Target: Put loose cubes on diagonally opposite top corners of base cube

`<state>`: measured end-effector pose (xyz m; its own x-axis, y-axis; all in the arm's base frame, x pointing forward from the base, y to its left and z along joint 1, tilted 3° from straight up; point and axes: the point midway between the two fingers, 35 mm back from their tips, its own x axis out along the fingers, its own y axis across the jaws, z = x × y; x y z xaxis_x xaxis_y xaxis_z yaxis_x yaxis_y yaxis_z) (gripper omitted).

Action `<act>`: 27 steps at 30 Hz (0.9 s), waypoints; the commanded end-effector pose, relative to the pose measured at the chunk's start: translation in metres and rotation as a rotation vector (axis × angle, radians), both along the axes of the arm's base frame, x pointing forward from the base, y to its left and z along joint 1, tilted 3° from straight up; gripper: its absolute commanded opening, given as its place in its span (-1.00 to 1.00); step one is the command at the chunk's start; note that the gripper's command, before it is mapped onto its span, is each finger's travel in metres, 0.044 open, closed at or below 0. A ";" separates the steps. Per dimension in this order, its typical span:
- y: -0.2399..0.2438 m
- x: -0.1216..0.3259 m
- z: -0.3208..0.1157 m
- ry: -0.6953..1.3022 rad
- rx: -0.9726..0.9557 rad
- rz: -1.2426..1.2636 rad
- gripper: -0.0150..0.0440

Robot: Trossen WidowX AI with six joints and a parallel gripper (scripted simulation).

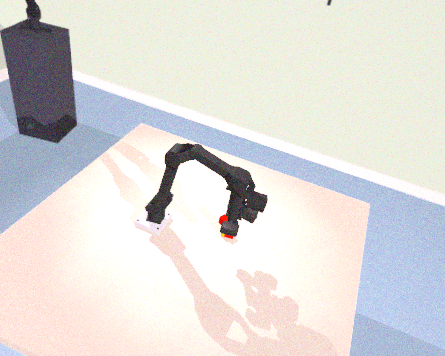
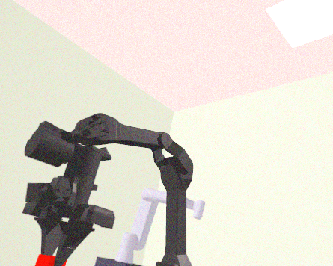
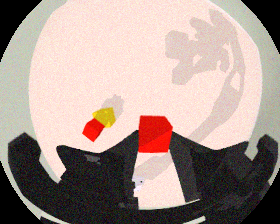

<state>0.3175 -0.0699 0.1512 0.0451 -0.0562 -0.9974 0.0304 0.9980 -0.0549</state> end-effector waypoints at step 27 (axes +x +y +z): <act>0.094 0.002 -0.009 -0.026 0.029 -0.600 -0.14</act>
